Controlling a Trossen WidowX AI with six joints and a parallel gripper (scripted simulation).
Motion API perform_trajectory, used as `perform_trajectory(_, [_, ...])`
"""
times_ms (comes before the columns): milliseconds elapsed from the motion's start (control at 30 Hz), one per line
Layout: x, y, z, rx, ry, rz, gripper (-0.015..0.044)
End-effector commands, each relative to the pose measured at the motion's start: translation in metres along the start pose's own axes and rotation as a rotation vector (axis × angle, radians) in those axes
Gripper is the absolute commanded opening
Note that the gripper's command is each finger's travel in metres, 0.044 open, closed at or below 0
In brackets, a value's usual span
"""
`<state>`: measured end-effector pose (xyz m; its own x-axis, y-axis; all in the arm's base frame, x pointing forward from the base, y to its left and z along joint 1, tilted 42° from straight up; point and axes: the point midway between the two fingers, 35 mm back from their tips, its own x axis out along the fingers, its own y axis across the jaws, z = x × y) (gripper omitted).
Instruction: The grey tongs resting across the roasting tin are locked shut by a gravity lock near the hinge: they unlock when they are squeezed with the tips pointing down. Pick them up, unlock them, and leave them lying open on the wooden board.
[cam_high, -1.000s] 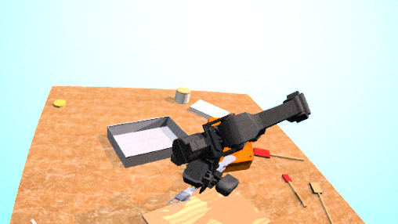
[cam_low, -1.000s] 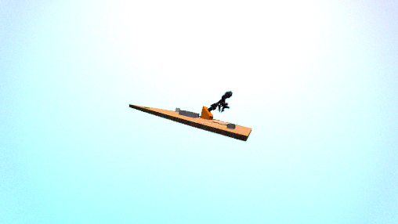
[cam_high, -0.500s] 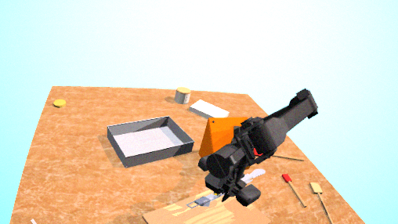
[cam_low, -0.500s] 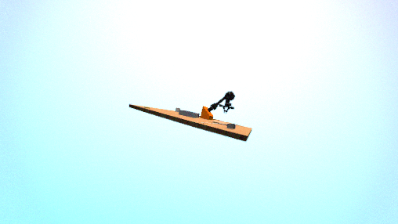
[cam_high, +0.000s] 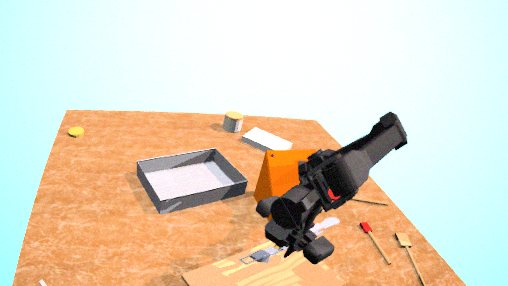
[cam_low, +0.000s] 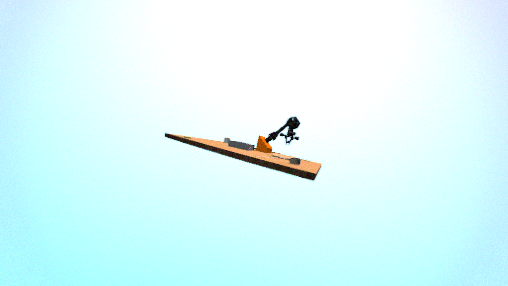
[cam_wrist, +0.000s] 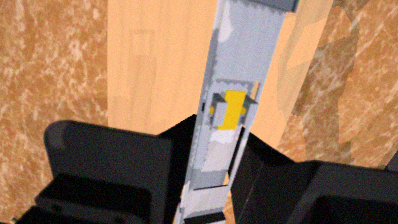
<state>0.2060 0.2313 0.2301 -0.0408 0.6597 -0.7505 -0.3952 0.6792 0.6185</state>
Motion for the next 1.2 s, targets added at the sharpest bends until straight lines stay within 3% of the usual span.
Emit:
perform_trajectory(0, [-0.004,0.0,-0.003,-0.032,-0.073,-0.043,-0.015])
perform_trajectory(567, [-0.023,0.001,-0.007,-0.116,-0.442,-0.159,-0.015])
perform_trajectory(1167, [-0.062,0.004,-0.015,-0.077,-0.889,-0.118,-0.015])
